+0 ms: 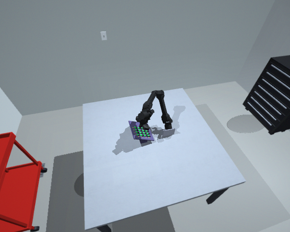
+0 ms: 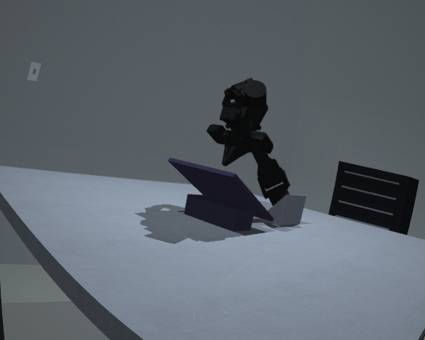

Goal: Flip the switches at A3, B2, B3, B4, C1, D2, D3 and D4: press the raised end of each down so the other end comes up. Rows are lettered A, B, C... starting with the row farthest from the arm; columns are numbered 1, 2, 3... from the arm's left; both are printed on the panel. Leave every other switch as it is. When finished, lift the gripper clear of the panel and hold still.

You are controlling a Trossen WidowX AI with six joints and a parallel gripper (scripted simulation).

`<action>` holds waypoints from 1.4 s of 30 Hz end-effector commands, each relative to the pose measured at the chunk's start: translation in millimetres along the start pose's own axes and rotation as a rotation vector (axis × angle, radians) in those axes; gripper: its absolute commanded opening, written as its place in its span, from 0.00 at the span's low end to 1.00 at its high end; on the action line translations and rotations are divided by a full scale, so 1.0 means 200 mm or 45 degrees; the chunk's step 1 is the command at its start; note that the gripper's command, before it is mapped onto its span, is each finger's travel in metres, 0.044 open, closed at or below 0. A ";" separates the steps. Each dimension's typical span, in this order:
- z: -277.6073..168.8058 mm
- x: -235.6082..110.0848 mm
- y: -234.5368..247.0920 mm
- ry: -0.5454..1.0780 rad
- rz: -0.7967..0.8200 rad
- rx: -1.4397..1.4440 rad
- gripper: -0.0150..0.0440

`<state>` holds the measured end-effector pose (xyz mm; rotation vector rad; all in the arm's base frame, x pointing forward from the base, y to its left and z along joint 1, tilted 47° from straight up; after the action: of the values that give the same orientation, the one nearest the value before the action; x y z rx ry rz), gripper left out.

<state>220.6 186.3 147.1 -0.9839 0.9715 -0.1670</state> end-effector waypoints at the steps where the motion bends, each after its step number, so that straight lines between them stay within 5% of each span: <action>1: 0.01 -0.15 0.00 0.003 0.004 0.004 0.25; 10: -0.16 -0.15 0.18 0.004 0.006 0.004 0.25; 19: -0.18 0.02 0.18 -0.030 -0.001 0.005 0.25; 42: -0.18 0.14 0.18 -0.031 -0.002 0.006 0.25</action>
<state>199.9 171.1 96.8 -0.9704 0.9489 -0.1574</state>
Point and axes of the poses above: the point midway between the two fingers, 35 mm back from their tips, its own x axis out along the fingers, its own y axis across the jaws, z = x × y, the point moved 8 cm from there along -x, back along the fingers, and after that the axes turned 9 degrees about -x, right-handed, at the moved point
